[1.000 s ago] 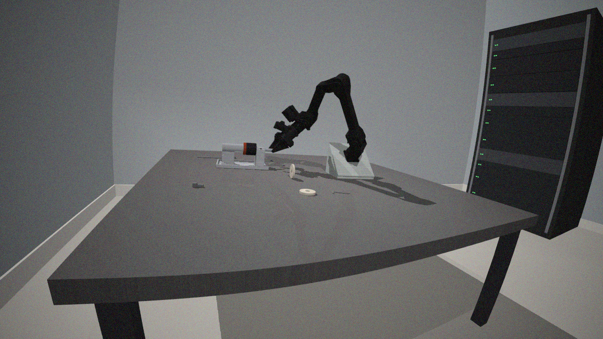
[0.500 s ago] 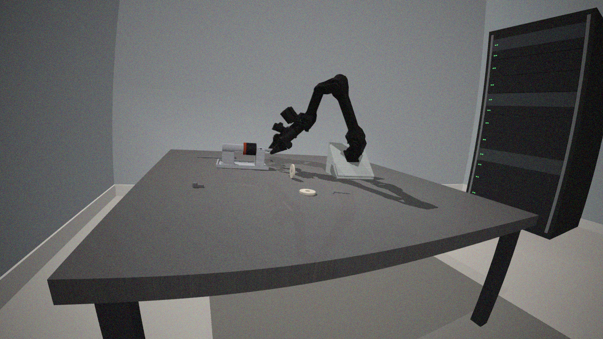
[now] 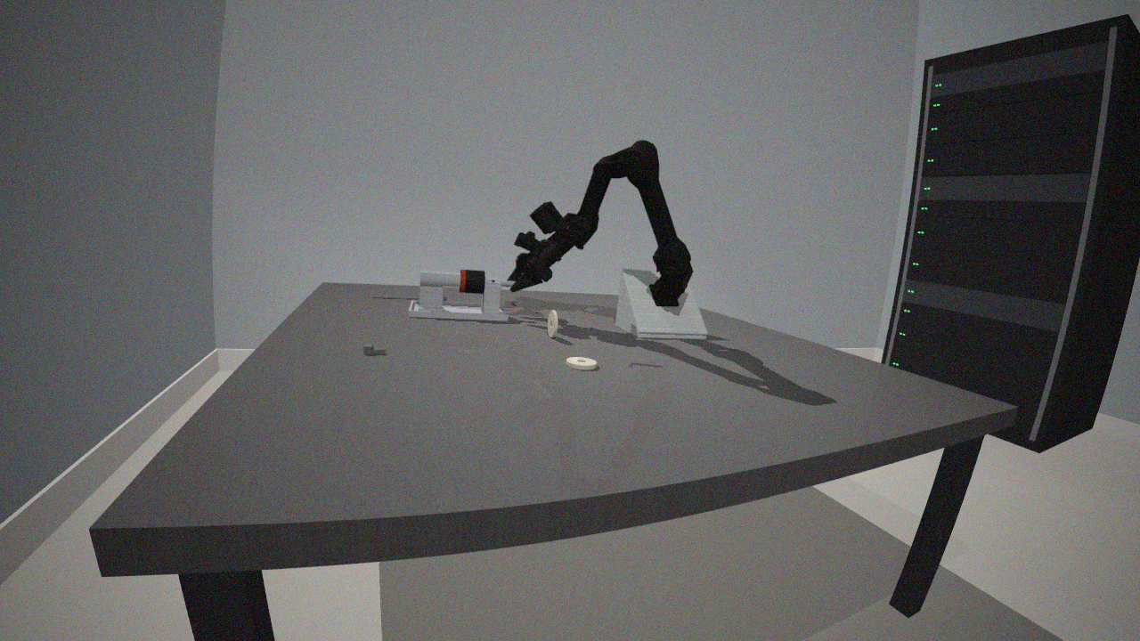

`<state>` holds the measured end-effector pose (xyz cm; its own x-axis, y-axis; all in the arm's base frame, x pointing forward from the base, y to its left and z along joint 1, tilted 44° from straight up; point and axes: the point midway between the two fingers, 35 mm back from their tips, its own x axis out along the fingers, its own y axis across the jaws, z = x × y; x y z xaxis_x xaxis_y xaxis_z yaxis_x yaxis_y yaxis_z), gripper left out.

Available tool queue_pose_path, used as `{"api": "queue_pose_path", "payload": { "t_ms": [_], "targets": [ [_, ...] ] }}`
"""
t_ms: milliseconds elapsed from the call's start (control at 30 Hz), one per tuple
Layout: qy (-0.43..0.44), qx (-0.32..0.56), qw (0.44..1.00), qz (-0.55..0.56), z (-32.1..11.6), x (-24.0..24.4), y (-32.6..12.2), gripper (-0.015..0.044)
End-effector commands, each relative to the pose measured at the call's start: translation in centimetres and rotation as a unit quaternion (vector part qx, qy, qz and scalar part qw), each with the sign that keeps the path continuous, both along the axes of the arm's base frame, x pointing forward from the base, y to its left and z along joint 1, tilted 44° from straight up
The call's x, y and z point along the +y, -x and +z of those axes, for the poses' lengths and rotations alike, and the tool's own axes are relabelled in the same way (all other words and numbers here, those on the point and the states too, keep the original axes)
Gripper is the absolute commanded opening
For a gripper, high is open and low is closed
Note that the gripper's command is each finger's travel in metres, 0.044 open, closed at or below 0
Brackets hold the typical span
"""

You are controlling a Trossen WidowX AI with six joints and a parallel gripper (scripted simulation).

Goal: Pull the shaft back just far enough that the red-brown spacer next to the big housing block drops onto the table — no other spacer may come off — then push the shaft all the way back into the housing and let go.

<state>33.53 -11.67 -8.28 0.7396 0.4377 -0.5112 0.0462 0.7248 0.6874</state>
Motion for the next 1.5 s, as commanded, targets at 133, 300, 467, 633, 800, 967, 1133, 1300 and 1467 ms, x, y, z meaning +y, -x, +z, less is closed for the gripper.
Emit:
{"api": "queue_pose_path", "payload": {
  "t_ms": [133,300,467,633,800,967,1133,1300,1467],
  "targets": [
    [0.001,0.001,1.000,-0.001,0.0,-0.1,0.0,0.0440],
    [0.001,0.001,1.000,-0.001,-0.1,0.0,-0.2,0.0440],
    [0.001,0.001,1.000,-0.001,-0.4,0.3,-0.6,0.0440],
    [0.001,0.000,1.000,-0.001,-0.8,0.7,-1.2,0.0440],
    [0.001,0.000,1.000,-0.001,-0.9,0.8,-1.4,0.0440],
    [0.001,0.000,1.000,-0.001,-0.9,0.8,-1.4,0.0440],
    [0.001,0.000,1.000,-0.001,-0.9,0.8,-1.4,0.0440],
    [0.001,0.000,1.000,-0.001,-0.9,0.8,-1.4,0.0440],
    [0.001,0.000,1.000,-0.001,-0.9,0.8,-1.4,0.0440]
  ]
}}
